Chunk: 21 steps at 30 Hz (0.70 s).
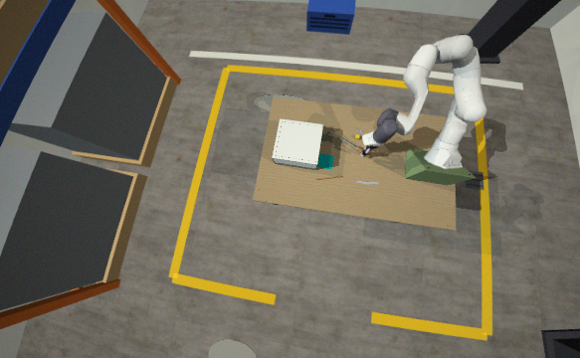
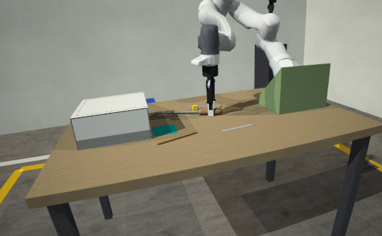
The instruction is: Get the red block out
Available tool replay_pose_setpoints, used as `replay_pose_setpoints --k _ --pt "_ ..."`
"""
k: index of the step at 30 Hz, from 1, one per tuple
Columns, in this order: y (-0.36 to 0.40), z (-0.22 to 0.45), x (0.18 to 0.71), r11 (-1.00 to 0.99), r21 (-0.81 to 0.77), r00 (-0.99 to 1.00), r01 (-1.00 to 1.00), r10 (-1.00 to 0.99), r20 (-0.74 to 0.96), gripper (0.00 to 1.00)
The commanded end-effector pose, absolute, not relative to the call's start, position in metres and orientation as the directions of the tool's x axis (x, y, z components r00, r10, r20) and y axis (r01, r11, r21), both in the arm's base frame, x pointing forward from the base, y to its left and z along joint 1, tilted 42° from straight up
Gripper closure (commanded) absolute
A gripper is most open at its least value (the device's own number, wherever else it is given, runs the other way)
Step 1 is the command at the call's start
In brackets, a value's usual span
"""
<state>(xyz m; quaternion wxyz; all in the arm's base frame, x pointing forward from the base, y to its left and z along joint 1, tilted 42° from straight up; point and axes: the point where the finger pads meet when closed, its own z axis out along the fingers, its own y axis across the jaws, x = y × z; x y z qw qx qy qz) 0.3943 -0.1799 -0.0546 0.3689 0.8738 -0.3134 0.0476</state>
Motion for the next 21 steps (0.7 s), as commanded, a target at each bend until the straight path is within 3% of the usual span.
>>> replay_pose_setpoints --k 1,21 --pt "-0.183 -0.048 0.395 -0.663 0.661 0.924 -0.352 -0.360 0.131 1.00" --pt "-0.194 -0.035 0.383 -0.722 0.674 0.976 -0.159 -0.219 -0.005 1.00"
